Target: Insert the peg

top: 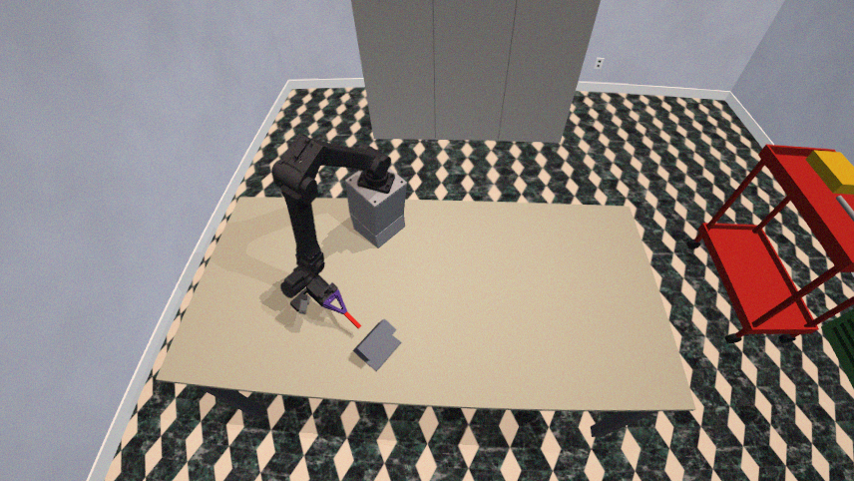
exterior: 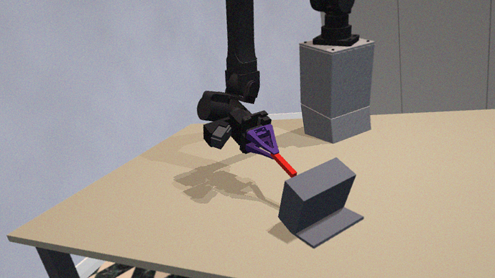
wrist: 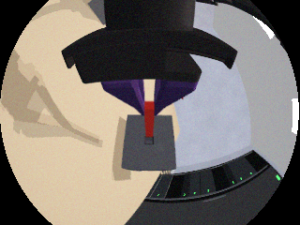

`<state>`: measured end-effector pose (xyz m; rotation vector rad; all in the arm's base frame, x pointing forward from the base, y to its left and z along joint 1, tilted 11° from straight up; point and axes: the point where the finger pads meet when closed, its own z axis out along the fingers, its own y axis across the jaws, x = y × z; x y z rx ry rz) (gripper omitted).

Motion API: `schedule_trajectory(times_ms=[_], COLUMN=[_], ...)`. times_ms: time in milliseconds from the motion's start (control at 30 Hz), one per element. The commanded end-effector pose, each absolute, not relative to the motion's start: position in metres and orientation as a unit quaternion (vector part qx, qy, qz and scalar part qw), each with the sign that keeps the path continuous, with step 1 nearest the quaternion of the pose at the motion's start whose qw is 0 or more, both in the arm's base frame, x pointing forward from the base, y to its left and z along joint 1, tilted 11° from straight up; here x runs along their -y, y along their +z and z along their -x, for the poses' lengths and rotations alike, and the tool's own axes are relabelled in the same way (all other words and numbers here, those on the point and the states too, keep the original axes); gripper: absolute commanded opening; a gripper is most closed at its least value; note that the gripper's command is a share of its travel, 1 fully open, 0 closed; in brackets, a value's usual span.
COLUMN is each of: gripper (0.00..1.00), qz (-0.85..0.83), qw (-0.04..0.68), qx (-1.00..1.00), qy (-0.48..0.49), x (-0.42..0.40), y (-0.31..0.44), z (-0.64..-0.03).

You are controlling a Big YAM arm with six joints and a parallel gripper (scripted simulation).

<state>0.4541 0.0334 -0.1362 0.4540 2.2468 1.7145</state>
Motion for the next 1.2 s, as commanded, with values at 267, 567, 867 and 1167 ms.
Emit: schedule_trajectory(times_ms=[267, 567, 867, 1167], gripper=[0.0, 0.0, 0.0, 0.0], qz=[-0.155, -0.155, -0.155, -0.155], qw=[0.133, 0.133, 0.133, 0.133], qx=[-0.778, -0.778, -0.777, -0.777], qy=[0.595, 0.595, 0.595, 0.595], x=[-0.048, -0.05, -0.056, -0.063], y=[-0.144, -0.145, -0.146, -0.148], z=[-0.45, -0.451, -0.454, -0.457])
